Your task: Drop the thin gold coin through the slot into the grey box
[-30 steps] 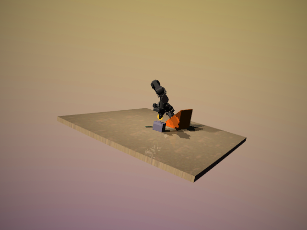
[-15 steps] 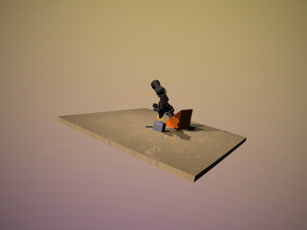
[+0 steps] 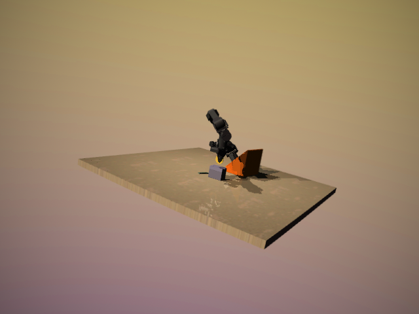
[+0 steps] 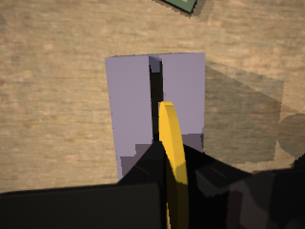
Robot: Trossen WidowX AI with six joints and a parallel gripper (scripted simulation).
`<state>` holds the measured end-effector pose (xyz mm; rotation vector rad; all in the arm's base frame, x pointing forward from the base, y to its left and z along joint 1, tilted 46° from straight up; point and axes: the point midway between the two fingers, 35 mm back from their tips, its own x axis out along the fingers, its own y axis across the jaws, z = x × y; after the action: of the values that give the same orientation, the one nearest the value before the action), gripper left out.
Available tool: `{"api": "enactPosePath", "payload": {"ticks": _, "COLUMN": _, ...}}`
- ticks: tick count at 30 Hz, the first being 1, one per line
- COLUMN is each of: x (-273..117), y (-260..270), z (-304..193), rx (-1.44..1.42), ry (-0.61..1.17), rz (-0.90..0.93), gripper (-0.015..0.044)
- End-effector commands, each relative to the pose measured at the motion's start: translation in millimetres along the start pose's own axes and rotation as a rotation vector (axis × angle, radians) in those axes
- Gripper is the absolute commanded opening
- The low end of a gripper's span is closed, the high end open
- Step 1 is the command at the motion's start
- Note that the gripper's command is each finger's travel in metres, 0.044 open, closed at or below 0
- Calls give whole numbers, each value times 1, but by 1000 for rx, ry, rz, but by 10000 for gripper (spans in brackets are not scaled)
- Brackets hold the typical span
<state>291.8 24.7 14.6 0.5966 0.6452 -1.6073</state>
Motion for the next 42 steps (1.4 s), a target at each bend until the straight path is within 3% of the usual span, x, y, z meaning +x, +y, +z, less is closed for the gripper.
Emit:
{"api": "enactPosePath", "payload": {"ticks": 1, "x": 0, "y": 0, "z": -1, "rx": 1, "ry": 2, "rz": -1, "gripper": 0}}
{"api": "enactPosePath", "payload": {"ticks": 42, "x": 17, "y": 0, "z": 0, "rx": -5, "ry": -1, "rz": 0, "gripper": 0}}
